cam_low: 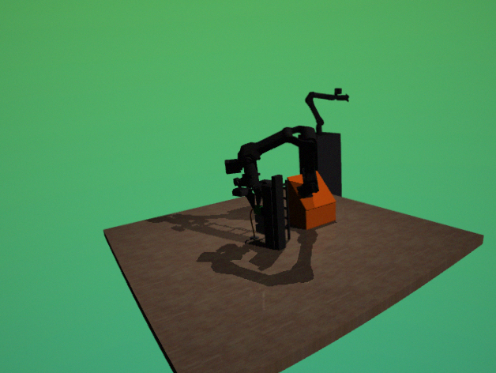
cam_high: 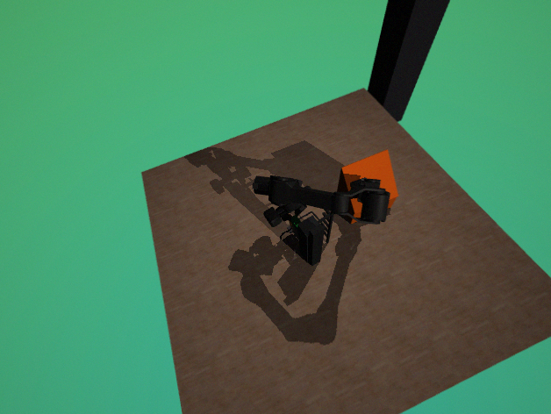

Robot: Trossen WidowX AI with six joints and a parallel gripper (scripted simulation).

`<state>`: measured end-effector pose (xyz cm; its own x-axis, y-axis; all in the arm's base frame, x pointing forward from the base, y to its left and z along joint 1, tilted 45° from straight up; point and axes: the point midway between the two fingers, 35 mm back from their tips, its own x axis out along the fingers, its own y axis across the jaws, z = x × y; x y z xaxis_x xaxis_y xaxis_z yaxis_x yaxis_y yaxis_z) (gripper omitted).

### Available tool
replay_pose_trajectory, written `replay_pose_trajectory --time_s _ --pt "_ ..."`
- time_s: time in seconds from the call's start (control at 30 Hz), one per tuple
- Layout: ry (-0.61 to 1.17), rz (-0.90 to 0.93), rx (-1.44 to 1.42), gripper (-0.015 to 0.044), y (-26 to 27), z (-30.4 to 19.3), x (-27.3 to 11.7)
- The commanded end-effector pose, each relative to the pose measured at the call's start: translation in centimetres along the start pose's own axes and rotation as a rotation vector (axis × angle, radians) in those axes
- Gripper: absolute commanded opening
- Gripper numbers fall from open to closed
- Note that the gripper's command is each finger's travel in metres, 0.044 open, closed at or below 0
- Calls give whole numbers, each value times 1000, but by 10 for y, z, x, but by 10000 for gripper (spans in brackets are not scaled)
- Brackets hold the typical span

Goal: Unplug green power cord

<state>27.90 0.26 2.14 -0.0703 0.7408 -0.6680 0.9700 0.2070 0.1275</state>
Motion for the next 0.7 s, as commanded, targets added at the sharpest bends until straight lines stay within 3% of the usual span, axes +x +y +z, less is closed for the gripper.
replay_pose_trajectory --time_s 0.0,0.07,0.27,0.67 --pt "-76 22 14 0 0 36 -14" --pt "-75 22 14 0 0 39 -14" --pt "-73 12 5 157 0 29 -9" --pt "-71 22 15 160 0 30 -17"
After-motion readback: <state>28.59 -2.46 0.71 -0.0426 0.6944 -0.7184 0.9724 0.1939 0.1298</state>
